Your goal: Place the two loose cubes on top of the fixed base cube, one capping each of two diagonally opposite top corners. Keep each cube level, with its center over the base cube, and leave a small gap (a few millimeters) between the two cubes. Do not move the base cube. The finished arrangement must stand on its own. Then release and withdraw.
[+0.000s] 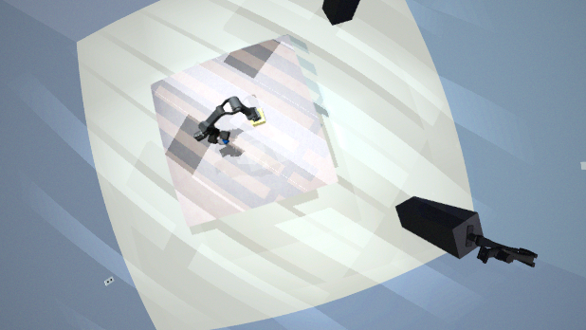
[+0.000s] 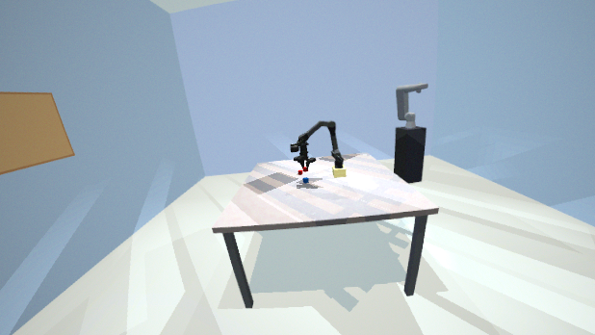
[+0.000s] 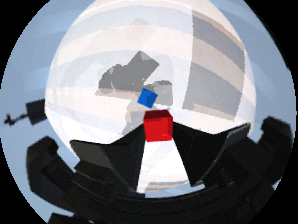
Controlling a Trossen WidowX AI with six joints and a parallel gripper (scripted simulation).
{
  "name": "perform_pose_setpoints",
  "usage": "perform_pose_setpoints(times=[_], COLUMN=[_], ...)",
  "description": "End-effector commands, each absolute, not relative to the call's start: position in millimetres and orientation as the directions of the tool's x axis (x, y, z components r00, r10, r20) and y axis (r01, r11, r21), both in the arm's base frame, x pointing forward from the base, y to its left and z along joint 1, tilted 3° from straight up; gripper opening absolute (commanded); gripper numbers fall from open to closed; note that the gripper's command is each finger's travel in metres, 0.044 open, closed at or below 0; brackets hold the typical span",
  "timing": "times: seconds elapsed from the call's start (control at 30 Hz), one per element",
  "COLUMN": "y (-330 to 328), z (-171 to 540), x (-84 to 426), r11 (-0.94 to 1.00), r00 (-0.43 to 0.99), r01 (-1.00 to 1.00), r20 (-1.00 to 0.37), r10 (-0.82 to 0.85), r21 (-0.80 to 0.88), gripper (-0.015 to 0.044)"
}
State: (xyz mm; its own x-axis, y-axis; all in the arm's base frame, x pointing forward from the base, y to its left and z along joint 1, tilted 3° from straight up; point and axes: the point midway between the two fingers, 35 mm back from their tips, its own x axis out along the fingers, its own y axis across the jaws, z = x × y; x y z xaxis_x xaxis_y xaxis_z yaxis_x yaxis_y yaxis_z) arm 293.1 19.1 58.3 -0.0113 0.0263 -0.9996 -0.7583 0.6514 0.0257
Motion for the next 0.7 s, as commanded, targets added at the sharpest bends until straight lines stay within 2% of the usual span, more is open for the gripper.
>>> perform_pose_setpoints(times=[0.0,0.43,0.67], y=[29,67,69], z=[55,42,41], x=[299,309,310], r11=[0.614,0.478,0.471], r00=[-0.008,-0.008,-0.008], r01=[-0.789,-0.878,-0.882], r20=[-0.999,-0.999,-0.999], r10=[0.031,0.034,0.034], r21=[0.025,0.024,0.023], gripper=[0.0105,0.0105,0.0105])
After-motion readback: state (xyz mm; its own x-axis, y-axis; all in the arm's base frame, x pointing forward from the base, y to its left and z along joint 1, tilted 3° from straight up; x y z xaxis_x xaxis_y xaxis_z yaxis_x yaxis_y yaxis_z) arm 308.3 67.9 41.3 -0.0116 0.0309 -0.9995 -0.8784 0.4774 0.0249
